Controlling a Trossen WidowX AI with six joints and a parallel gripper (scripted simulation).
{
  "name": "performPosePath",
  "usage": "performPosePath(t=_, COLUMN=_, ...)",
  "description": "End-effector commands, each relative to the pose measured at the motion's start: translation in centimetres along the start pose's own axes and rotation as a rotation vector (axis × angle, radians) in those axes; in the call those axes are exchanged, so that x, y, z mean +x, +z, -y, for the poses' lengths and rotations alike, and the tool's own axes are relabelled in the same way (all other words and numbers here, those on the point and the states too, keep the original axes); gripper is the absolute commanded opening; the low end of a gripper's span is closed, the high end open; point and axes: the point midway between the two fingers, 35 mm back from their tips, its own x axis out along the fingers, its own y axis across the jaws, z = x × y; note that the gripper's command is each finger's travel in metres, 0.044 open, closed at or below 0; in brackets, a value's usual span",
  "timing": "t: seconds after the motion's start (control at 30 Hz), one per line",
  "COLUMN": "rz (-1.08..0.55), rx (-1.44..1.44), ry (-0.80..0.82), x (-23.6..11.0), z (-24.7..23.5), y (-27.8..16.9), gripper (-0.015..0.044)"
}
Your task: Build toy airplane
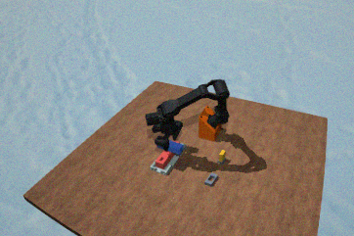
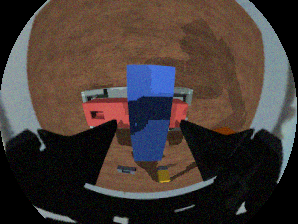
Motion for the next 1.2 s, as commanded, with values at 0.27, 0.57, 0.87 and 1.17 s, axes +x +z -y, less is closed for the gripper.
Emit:
performPosePath(t=0.27, rz=0.005, rx=0.003, ry=0.006, x=-8.6, z=-0.1, y=0.2, gripper=0.0440)
performPosePath(t=0.57, rz=0.006, rx=-0.516, ry=0.005, x=-8.5, z=-0.2, y=0.4, gripper=0.0440)
performPosePath(t=0.87, rz=0.008, rx=-1.374, ry=0.002, x=-8.4, z=-0.2, y=0.4, gripper=0.0440)
performPosePath(t=1.17, rz=0.009, rx=-1.511, ry=0.001, x=-8.4, z=-0.2, y=0.4, gripper=0.0440)
